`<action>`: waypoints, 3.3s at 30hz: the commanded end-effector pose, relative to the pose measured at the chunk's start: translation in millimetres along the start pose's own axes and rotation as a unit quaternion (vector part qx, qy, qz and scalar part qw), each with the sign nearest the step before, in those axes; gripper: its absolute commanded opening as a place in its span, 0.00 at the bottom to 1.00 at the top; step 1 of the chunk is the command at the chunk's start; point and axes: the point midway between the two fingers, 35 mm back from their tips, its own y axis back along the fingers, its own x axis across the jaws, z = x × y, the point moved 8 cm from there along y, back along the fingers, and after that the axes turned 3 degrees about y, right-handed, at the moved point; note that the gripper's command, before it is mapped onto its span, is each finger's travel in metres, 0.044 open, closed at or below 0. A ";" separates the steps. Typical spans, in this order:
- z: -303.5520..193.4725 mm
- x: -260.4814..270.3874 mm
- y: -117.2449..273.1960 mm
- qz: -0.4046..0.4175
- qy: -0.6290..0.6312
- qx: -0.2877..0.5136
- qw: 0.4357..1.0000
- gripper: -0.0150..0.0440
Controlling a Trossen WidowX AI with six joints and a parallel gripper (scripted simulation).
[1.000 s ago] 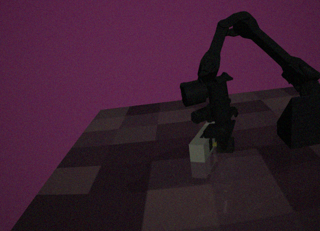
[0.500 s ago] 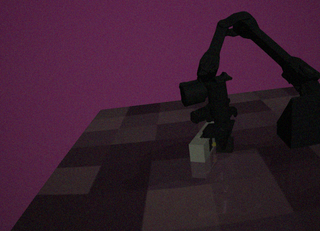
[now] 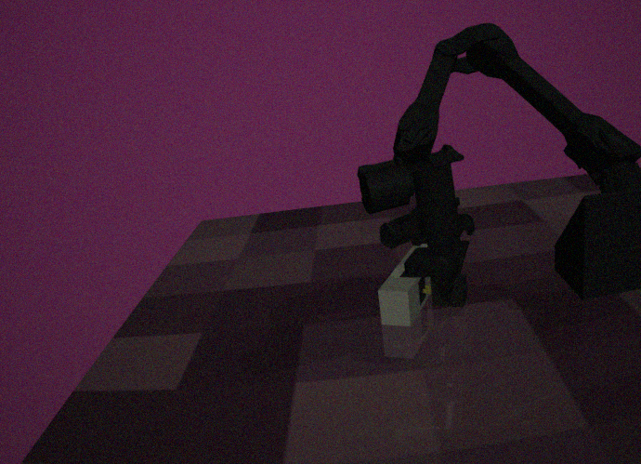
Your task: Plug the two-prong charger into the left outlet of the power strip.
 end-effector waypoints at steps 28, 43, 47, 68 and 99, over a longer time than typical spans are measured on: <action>2.8 -0.1 0.4 0.001 0.001 0.000 1.000 0.25; 5.1 -0.3 0.7 0.001 0.001 0.000 1.000 0.25; 5.9 -0.4 0.8 0.001 0.001 0.000 1.000 0.25; 10.4 -0.6 1.2 0.000 0.001 0.000 1.000 0.25; 14.4 -0.8 2.1 0.001 0.001 0.000 1.000 0.25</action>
